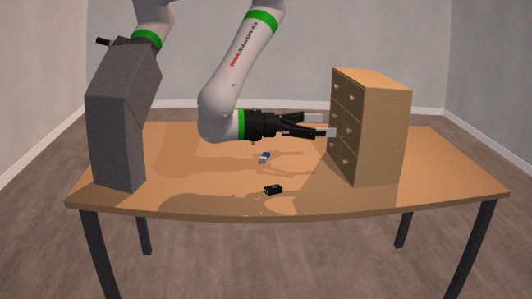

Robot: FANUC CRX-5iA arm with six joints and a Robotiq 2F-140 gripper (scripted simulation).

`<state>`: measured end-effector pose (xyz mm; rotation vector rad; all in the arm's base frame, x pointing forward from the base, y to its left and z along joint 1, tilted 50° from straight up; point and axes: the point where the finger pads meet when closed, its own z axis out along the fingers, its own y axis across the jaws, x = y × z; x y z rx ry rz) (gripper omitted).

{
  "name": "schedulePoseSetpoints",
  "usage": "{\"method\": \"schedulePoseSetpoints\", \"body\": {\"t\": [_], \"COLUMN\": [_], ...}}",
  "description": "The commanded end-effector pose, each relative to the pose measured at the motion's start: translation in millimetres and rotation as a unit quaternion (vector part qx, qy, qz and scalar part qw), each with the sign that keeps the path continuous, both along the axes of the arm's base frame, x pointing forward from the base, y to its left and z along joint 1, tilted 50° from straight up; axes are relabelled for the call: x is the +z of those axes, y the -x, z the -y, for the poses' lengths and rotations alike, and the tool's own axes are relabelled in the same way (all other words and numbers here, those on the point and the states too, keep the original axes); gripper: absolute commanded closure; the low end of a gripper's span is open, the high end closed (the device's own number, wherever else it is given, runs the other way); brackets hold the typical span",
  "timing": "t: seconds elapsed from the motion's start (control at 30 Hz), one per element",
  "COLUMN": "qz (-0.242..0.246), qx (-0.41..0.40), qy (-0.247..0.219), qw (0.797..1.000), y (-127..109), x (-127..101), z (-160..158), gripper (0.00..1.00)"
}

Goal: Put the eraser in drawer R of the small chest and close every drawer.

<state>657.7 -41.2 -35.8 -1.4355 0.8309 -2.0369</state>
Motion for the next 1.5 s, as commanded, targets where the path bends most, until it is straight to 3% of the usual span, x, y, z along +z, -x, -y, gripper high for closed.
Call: {"method": "schedulePoseSetpoints", "body": {"t": [0.0,0.7,1.2,1.47], "qz": [0.0,-0.032,-0.119,-0.191], "qx": [0.0,0.035,0.127,0.205], "qy": [0.0,0.003,0.01,0.016], "qw": [1.0,0.999,0.985,0.96], "y": [0.1,7.7,28.5,46.3], "x": [0.0,2.3,8.5,13.8], "z": [0.2,3.3,11.5,18.4], "gripper": [0.0,0.0,0.0,0.0]}}
